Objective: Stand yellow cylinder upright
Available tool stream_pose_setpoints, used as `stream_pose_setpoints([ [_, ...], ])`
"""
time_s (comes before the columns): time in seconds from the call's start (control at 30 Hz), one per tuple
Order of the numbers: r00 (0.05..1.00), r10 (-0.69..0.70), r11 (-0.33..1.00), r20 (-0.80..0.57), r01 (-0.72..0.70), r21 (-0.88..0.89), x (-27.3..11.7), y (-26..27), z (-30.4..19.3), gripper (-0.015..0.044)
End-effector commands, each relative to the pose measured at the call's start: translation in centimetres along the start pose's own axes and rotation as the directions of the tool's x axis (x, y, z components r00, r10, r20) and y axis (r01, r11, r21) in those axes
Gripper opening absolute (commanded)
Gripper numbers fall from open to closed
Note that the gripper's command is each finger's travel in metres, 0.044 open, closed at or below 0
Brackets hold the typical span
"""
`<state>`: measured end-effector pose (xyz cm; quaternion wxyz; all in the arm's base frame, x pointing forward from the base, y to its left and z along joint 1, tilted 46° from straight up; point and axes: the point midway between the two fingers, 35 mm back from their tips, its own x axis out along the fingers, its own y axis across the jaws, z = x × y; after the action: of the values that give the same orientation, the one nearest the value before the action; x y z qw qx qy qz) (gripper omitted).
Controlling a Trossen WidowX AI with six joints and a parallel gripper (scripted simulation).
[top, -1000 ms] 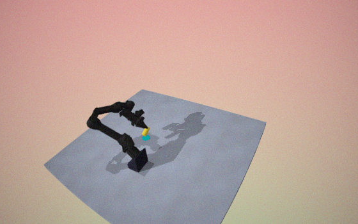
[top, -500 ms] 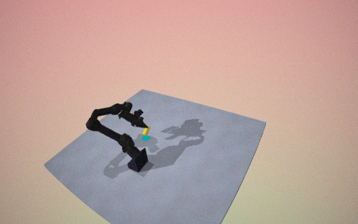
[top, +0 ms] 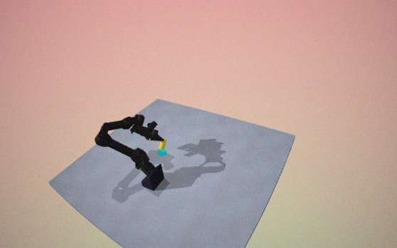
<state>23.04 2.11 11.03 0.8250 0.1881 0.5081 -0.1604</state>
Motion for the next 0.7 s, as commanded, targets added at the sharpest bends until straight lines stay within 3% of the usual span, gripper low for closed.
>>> stream_pose_setpoints([
  [0.0, 0.999, 0.001, 1.0, 0.034, -0.002, 0.016, -0.12, -0.12, 0.0, 0.0105],
  [0.67, 0.987, 0.013, 0.998, 0.163, -0.024, 0.064, -0.5, 0.09, 0.3, 0.0105],
])
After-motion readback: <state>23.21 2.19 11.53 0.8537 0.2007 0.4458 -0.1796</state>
